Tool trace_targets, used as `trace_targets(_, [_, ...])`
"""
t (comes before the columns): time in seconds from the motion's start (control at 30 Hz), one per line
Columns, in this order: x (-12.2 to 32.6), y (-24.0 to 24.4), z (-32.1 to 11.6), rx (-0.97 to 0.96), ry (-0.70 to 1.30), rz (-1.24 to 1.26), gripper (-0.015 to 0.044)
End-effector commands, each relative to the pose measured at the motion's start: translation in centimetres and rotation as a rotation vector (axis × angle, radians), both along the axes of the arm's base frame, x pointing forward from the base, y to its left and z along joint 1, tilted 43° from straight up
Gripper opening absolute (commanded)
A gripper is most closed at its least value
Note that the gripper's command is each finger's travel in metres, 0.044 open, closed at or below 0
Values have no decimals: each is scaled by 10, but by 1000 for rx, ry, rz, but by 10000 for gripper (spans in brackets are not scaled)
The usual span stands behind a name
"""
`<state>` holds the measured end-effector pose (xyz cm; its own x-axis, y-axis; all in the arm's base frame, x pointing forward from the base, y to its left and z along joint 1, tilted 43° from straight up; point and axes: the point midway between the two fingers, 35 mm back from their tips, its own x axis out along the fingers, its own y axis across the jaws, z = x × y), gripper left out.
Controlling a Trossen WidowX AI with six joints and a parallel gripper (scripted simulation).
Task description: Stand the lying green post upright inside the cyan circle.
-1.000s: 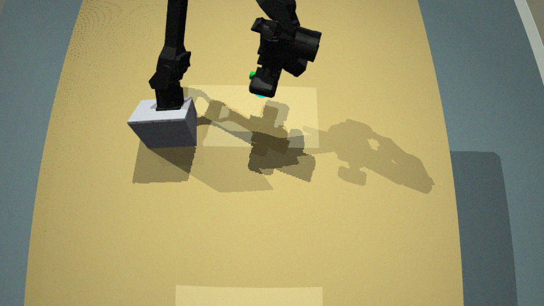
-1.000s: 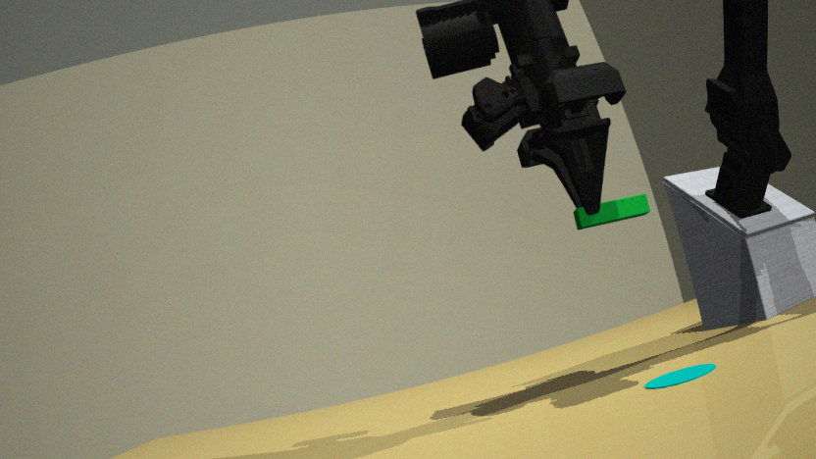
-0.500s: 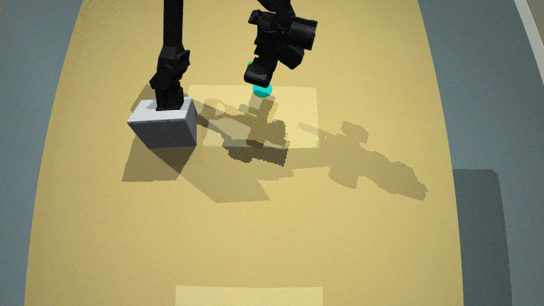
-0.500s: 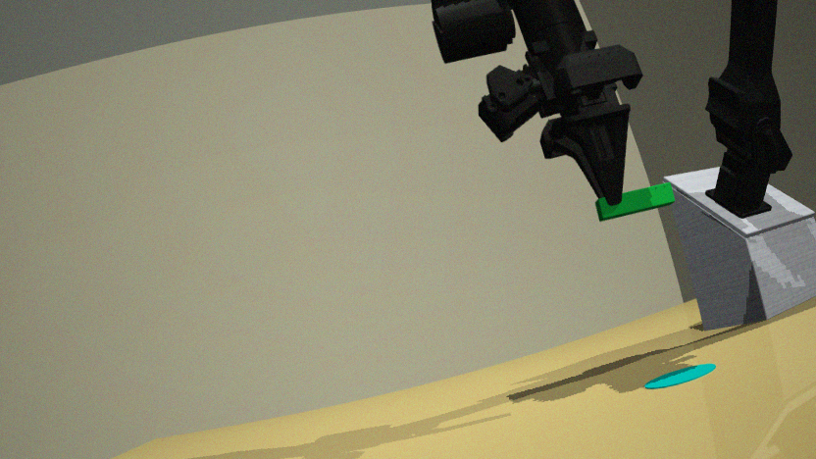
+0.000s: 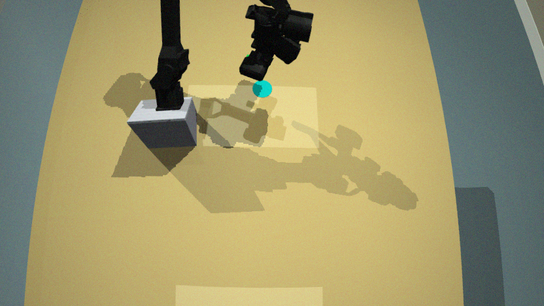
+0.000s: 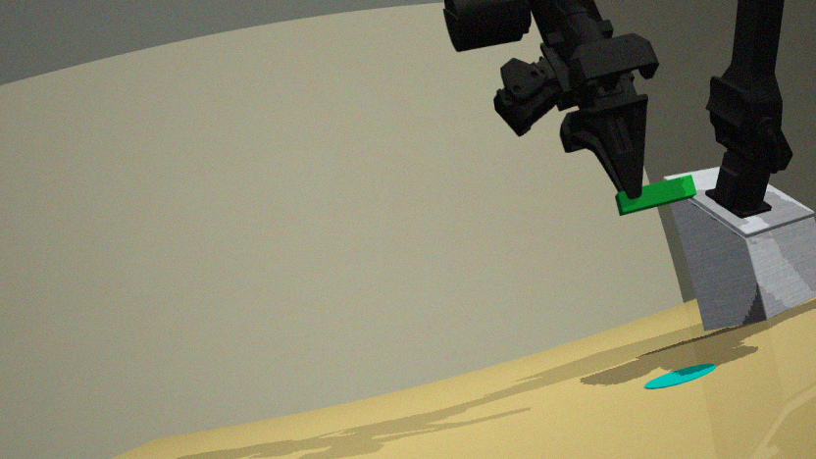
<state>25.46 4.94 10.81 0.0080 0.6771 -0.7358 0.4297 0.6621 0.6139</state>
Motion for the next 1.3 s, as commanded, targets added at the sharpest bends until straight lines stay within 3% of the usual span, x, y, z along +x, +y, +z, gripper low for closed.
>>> trace_targets(0.0, [-3, 2, -3, -22, 6, 7, 23])
trace_targets(1.27, [-17, 9, -28, -283, -2, 35, 23])
